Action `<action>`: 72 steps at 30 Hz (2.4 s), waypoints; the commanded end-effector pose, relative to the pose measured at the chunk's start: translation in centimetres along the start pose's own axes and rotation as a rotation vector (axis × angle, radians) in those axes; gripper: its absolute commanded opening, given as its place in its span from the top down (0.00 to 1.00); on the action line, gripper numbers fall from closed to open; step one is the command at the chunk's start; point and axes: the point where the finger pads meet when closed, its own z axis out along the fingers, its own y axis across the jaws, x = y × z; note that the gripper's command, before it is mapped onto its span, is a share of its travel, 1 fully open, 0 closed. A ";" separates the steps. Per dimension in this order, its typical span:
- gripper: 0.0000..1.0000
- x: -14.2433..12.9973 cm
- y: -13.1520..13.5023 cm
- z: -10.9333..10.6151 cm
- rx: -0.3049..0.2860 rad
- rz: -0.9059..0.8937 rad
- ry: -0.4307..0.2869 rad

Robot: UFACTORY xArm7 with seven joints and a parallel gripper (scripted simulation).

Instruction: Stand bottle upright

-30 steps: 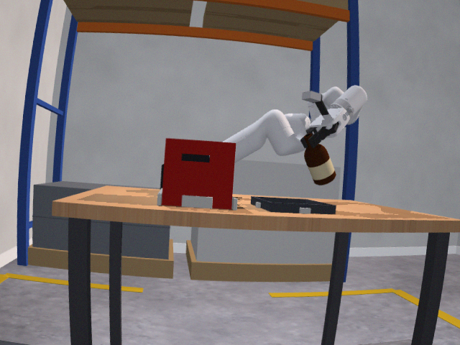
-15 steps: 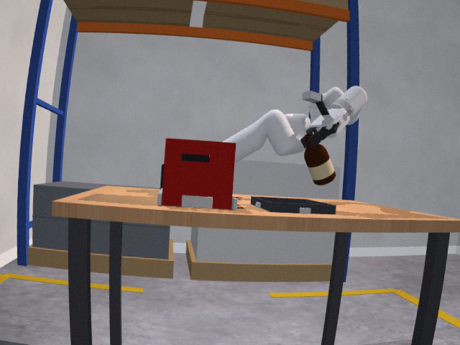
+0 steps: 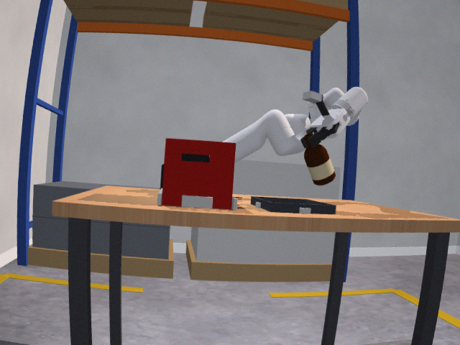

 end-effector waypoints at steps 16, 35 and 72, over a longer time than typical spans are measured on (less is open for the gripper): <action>1.00 0.0 -0.1 -0.2 0.002 0.002 0.098; 1.00 0.0 0.0 -0.2 0.003 0.002 0.161; 1.00 0.4 0.2 0.3 0.003 0.002 0.161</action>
